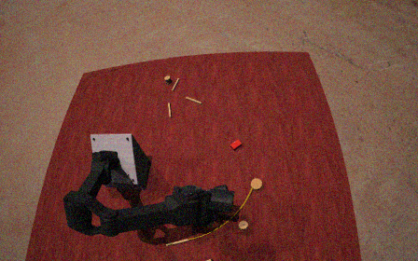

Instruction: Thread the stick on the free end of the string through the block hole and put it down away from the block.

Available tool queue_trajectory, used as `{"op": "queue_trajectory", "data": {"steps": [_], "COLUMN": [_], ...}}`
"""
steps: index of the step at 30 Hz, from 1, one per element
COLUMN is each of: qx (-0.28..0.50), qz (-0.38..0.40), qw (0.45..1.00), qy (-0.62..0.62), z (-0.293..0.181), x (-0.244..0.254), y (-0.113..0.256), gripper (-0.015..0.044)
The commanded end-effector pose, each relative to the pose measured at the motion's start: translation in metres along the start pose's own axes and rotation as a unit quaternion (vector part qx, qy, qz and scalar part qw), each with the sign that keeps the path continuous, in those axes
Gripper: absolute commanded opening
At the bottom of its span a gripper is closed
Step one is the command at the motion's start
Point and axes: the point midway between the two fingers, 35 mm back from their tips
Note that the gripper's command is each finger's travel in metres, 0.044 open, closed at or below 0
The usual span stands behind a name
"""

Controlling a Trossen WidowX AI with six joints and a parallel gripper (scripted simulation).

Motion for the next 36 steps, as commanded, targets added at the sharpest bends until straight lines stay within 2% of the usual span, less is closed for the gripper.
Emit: {"op": "queue_trajectory", "data": {"steps": [1,36], "qx": [0.035,0.293], "qz": [-0.006,-0.055], "qw": [0.999,0.954], "qy": [0.0,0.001], "z": [0.006,0.038], "x": [0.002,0.007], "y": [-0.001,-0.011], "gripper": [0.0,0.0]}}
Point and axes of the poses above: the point midway between the two fingers, 35 mm back from their tips, its own y axis back along the fingers, its own x axis across the jaws, z = x × y, and after that the axes turned 10 degrees about -y, right-handed
